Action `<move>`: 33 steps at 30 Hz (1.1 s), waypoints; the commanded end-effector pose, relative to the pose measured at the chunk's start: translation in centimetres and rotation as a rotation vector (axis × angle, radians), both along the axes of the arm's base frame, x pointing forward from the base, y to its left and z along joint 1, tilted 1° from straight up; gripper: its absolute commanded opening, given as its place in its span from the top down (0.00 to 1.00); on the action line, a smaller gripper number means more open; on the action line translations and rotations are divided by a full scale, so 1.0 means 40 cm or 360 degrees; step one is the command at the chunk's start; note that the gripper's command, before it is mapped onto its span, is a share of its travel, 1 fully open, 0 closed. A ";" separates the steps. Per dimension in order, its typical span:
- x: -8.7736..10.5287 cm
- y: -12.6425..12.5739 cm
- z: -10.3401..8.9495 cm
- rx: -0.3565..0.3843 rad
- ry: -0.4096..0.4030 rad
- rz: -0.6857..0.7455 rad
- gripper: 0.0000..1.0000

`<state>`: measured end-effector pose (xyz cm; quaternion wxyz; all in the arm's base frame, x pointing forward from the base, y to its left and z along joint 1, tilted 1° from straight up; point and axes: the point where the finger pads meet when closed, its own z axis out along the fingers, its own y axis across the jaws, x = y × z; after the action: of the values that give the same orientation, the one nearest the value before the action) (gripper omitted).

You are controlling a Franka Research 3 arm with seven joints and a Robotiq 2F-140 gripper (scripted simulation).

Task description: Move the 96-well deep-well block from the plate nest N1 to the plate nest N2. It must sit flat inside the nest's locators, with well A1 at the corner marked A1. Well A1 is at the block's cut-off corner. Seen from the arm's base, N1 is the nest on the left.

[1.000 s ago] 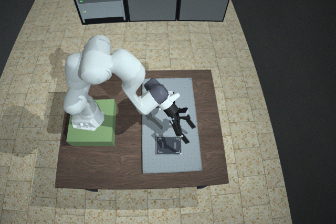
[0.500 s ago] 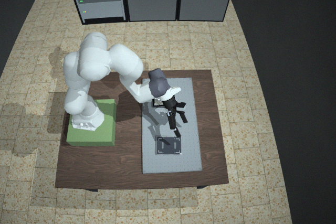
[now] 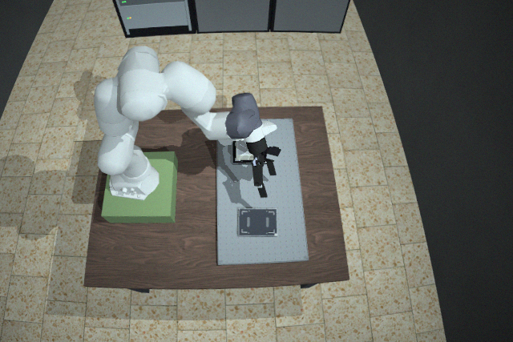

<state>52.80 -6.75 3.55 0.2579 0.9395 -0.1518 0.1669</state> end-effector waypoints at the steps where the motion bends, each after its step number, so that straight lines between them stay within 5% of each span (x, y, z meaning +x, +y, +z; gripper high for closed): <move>1: -0.019 0.028 -0.006 0.0035 0.0186 0.0108 0.00; 33: -0.114 0.362 -0.025 0.0596 0.0460 0.0228 0.00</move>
<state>48.34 7.01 2.65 0.1035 0.9867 -0.1213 0.0326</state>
